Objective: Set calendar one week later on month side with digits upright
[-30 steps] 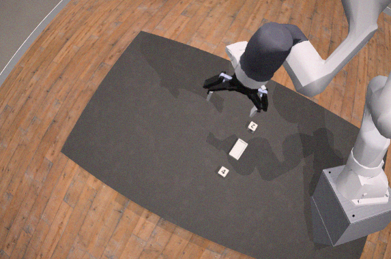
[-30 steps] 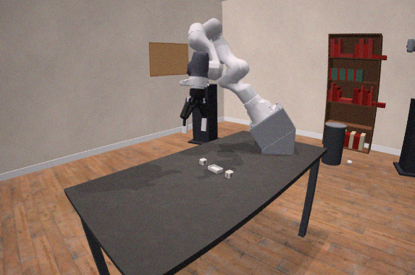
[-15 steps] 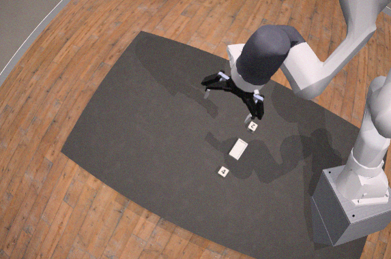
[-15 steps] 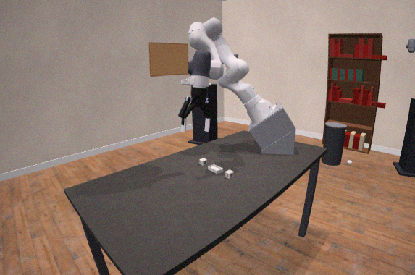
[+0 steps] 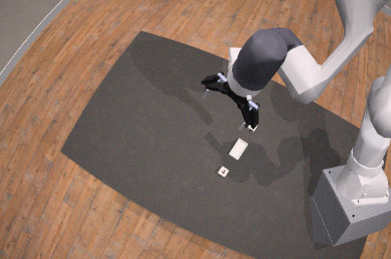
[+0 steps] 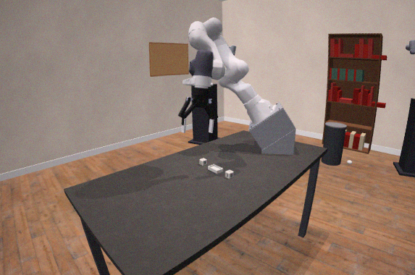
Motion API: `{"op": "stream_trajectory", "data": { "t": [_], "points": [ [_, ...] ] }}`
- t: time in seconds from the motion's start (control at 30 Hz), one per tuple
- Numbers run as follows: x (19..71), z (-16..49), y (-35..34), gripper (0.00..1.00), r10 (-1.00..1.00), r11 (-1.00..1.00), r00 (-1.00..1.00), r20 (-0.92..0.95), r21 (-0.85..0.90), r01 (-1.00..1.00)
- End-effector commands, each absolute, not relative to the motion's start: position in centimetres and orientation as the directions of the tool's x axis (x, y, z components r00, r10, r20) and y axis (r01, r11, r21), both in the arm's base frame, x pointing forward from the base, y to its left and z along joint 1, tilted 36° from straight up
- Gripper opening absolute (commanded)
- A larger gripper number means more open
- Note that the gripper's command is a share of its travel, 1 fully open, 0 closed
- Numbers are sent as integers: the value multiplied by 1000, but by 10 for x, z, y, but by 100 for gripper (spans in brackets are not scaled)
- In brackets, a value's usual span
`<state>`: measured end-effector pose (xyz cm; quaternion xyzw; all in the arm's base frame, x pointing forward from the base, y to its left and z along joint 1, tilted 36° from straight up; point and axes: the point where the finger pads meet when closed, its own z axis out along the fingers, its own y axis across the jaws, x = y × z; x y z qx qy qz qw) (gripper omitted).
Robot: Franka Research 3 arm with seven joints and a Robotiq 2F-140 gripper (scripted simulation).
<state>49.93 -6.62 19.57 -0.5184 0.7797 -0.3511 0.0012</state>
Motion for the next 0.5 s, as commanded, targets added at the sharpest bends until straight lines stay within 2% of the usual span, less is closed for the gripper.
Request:
{"op": "stream_trajectory", "data": {
  "t": [0.0, 0.47],
  "points": [
    [500, 192, -64, 100, -752, 344, -600, 273, -614, -711],
    [505, 179, -53, 100, -669, 482, -726, 156, -653, -584]
  ]
}}
